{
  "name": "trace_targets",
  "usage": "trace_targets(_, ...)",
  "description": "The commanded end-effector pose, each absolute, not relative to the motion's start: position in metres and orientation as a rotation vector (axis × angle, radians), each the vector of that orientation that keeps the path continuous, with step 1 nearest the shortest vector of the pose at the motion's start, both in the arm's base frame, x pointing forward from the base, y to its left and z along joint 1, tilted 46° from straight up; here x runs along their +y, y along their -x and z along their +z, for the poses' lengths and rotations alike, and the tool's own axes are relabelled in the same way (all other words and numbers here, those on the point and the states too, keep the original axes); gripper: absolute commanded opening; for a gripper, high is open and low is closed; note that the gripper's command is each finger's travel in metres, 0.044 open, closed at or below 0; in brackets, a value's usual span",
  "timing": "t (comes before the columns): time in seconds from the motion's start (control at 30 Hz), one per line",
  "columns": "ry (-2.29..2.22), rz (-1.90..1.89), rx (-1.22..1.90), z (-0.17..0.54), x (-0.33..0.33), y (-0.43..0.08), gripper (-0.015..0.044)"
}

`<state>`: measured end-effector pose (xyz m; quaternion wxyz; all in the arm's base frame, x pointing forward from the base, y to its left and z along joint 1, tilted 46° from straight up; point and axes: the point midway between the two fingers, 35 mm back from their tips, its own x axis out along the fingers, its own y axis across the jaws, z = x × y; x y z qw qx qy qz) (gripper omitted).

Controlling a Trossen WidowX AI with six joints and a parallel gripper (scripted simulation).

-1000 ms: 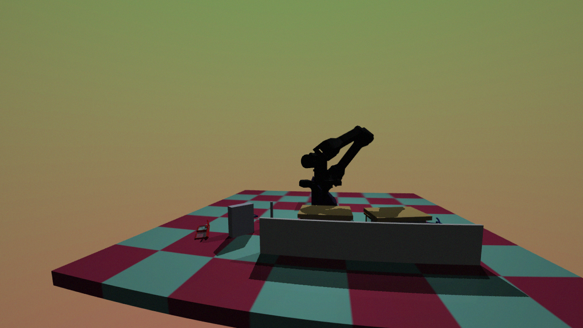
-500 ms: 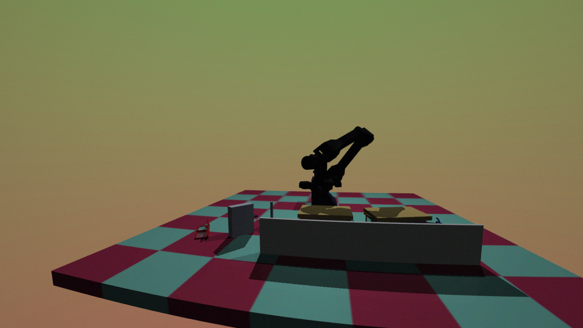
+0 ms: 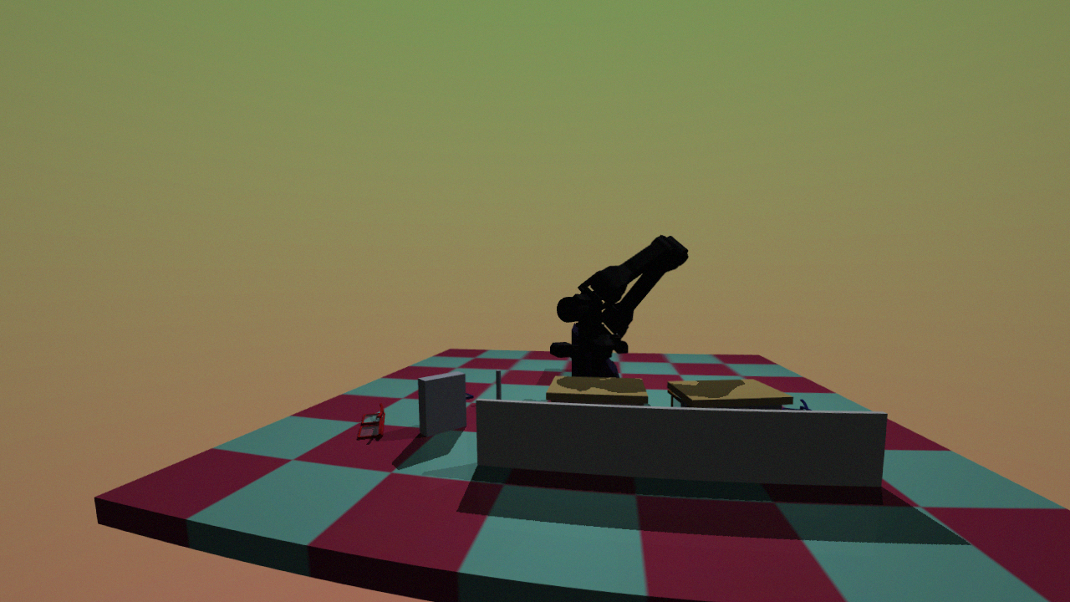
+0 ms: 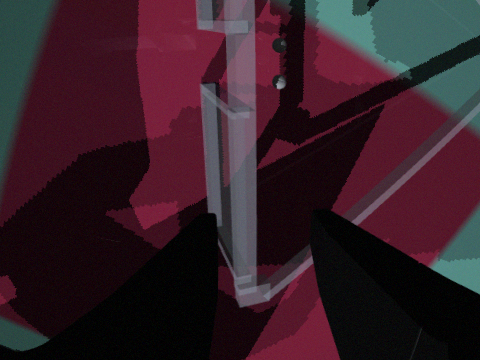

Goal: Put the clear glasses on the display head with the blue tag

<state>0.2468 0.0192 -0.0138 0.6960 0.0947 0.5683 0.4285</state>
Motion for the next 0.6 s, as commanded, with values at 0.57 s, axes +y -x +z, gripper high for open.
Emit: trace_targets(0.57,-0.221,0.964,1.267,-0.031,0.047,-0.243,0.012)
